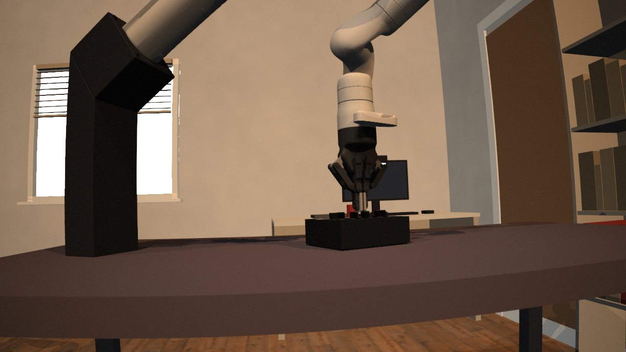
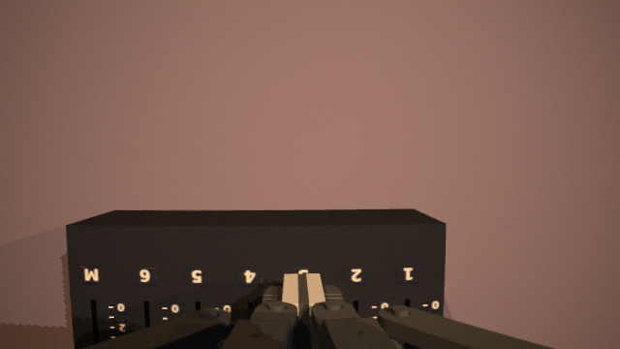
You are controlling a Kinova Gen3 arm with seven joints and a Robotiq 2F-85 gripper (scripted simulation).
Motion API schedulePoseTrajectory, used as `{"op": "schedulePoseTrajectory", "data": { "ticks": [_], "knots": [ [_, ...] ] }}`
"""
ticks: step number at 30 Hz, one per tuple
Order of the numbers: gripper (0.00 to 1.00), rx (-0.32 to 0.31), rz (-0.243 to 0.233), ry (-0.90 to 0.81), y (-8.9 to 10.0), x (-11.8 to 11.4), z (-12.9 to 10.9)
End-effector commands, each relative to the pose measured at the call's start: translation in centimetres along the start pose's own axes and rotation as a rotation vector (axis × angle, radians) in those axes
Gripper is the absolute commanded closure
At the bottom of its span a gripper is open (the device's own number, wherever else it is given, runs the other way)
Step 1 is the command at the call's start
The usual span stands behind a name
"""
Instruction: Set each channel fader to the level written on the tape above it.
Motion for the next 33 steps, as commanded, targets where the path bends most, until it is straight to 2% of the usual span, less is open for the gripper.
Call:
{"op": "schedulePoseTrajectory", "data": {
  "ticks": [1, 33],
  "knots": [
    [1.00, 0.000, 0.002, 0.000, -0.20, 0.07, 0.01],
    [1.00, 0.000, 0.002, 0.000, -0.53, 0.07, 0.06]
  ]
}}
Point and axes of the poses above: the point where the finger pads meet when closed, its own y axis back along the fingers, its own x axis across the jaws, z = x × y, the point moved 3 cm from there along y, back along the fingers, and after that the axes turned 3 degrees about y, right-handed, at the moved point
